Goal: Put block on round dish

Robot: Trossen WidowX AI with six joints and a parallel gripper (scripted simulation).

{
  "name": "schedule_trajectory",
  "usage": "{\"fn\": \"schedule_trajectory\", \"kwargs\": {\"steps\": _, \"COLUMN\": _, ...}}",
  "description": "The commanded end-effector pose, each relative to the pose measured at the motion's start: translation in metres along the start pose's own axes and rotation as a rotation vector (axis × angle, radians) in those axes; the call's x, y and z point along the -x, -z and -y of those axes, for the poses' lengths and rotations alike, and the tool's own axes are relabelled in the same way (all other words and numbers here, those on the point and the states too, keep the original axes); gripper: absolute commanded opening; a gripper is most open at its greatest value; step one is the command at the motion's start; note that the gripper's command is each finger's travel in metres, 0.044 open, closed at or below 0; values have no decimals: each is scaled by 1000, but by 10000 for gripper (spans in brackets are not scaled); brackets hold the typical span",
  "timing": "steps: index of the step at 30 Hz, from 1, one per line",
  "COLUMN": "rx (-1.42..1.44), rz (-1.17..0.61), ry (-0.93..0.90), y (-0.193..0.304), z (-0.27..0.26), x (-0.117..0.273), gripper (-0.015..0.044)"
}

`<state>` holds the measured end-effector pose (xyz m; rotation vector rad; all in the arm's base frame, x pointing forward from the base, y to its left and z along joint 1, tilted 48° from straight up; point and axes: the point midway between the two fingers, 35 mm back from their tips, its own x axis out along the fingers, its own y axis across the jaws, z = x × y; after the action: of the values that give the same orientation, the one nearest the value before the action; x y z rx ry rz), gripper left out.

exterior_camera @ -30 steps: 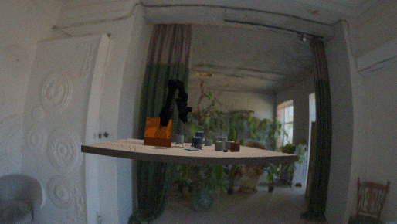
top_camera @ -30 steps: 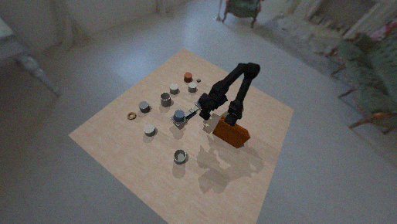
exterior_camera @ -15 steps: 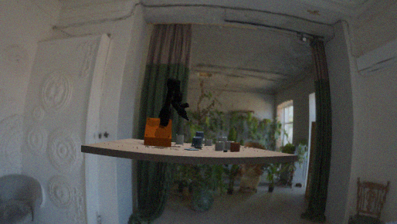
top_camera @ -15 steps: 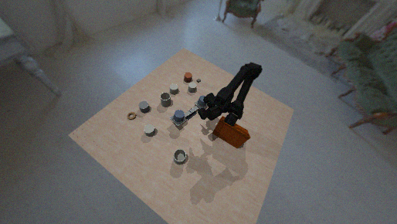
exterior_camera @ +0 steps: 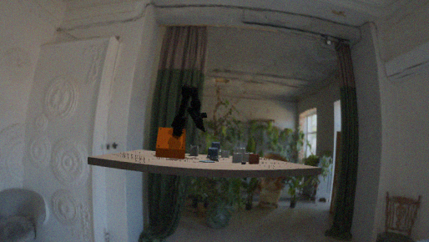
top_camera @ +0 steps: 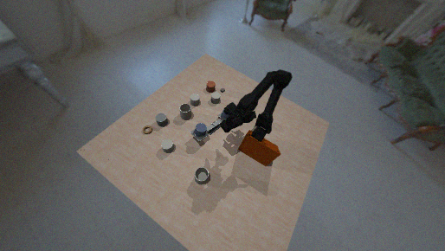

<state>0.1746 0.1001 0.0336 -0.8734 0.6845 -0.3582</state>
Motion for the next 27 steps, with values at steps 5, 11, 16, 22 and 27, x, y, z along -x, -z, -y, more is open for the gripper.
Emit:
{"fn": "schedule_trajectory", "kwargs": {"steps": 5, "rx": 182, "rz": -152, "ry": -10, "y": -4, "z": 9, "x": -21, "gripper": 440}}
{"fn": "schedule_trajectory", "kwargs": {"steps": 11, "rx": 355, "rz": -237, "ry": -45, "y": -9, "z": 17, "x": -36, "gripper": 440}}
{"fn": "schedule_trajectory", "kwargs": {"steps": 16, "rx": 504, "rz": -301, "ry": -90, "y": -14, "z": 26, "x": -49, "gripper": 440}}
{"fn": "schedule_trajectory", "kwargs": {"steps": 22, "rx": 682, "rz": -363, "ry": -161, "y": -18, "z": 40, "x": -67, "gripper": 440}}
{"fn": "schedule_trajectory", "kwargs": {"steps": 27, "rx": 828, "rz": -402, "ry": -230, "y": -20, "z": 53, "x": -82, "gripper": 440}}
